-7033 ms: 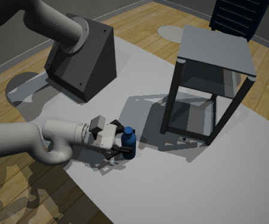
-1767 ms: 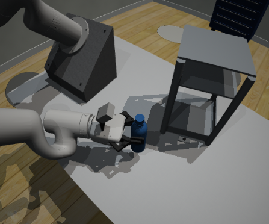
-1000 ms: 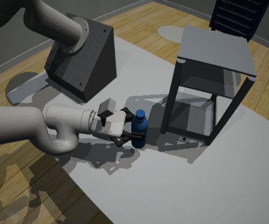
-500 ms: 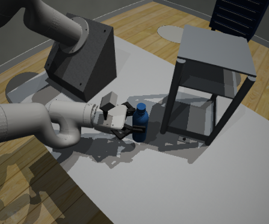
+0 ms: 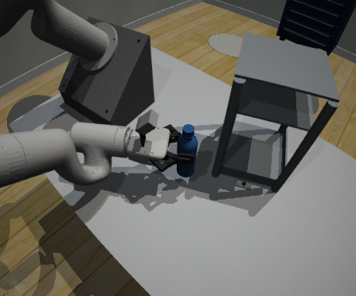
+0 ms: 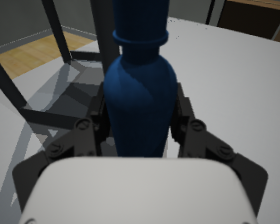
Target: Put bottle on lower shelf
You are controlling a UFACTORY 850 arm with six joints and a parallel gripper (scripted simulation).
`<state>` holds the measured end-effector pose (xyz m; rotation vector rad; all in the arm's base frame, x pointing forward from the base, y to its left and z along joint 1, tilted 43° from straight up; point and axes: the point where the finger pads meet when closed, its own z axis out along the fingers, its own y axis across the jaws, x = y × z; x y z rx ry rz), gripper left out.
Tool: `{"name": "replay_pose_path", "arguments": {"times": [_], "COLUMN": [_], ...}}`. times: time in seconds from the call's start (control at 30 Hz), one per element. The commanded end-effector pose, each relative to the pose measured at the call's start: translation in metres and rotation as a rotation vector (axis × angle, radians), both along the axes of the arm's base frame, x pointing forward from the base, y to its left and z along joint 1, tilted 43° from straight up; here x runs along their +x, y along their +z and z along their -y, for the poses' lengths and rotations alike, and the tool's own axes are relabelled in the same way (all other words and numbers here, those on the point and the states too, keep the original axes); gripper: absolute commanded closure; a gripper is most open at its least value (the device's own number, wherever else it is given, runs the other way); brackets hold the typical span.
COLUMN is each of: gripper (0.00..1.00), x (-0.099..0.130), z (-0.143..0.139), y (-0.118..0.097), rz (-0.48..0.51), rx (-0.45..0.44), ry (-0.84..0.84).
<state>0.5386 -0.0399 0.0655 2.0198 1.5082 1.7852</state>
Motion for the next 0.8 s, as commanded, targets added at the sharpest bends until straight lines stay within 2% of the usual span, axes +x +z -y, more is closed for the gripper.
{"name": "replay_pose_path", "arguments": {"times": [0.0, 0.77], "gripper": [1.00, 1.00], "x": [-0.007, -0.047], "z": [-0.006, -0.041], "y": [-0.006, -0.047], "rz": [0.002, 0.002], "rx": [0.000, 0.000], "ry": [0.000, 0.000]}}
